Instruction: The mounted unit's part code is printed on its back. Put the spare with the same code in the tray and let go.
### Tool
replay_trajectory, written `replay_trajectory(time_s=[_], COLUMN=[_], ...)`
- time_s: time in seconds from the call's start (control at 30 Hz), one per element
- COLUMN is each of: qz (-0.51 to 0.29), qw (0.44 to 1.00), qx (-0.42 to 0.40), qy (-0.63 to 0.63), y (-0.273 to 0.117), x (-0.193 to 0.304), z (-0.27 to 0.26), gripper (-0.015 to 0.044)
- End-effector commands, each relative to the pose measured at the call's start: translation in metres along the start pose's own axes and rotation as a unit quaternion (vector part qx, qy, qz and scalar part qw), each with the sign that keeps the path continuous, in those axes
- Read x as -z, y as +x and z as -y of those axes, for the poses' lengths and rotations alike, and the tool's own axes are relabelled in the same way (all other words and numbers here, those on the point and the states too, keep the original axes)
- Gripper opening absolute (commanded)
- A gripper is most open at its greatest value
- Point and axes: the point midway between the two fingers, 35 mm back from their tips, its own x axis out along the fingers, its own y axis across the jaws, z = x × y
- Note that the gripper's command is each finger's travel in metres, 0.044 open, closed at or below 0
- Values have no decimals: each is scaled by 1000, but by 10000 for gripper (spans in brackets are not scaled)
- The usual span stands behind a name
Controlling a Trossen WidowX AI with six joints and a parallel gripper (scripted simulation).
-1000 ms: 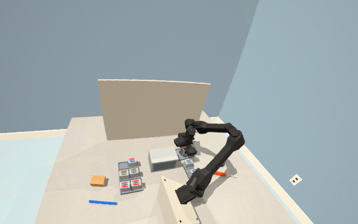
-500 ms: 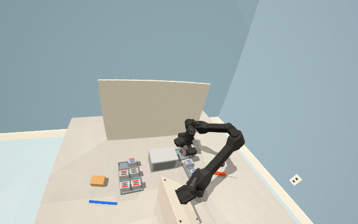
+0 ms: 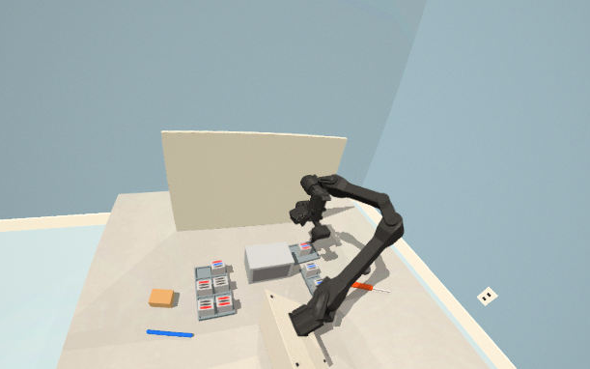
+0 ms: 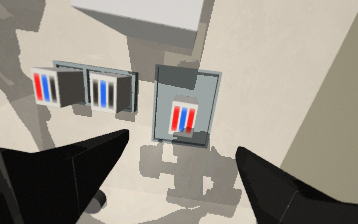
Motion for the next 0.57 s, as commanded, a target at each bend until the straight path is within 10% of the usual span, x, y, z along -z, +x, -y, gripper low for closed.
replay_trajectory(time_s=[0.0,0.53], qz=[-6,-1], qw=[1000,1000], qx=[0,3], qy=[6,2], y=[-13,-9], x=[5,2], z=[-2,-1], gripper=[440,440])
